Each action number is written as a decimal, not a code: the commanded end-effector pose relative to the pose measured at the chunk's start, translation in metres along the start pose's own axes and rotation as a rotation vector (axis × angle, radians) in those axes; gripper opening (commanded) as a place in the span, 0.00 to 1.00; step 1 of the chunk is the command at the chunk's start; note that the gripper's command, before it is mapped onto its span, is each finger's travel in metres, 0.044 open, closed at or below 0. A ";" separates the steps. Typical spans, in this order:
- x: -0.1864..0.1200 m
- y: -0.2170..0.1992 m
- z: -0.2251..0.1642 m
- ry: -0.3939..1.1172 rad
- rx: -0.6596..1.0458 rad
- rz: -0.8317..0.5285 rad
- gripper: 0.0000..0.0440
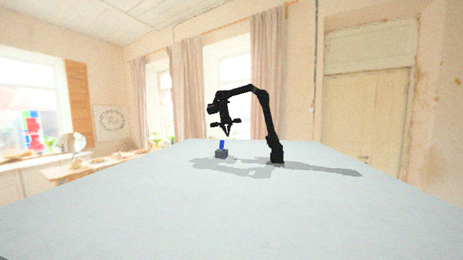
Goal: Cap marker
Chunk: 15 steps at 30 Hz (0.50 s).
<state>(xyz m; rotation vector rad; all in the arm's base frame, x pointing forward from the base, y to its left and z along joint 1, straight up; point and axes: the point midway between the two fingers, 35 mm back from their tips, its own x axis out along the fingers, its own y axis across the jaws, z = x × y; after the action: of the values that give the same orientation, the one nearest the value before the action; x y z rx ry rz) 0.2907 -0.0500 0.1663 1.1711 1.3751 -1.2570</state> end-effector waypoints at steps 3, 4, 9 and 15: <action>-0.010 -0.008 0.000 0.010 -0.026 0.031 0.05; -0.011 -0.009 0.000 0.010 -0.031 0.036 0.05; -0.016 -0.016 0.000 0.013 -0.060 0.057 0.06; -0.019 -0.025 -0.002 0.016 -0.096 0.074 0.08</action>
<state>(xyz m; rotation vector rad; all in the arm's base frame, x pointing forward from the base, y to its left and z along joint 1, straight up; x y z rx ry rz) 0.2737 -0.0506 0.1872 1.1612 1.3656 -1.1368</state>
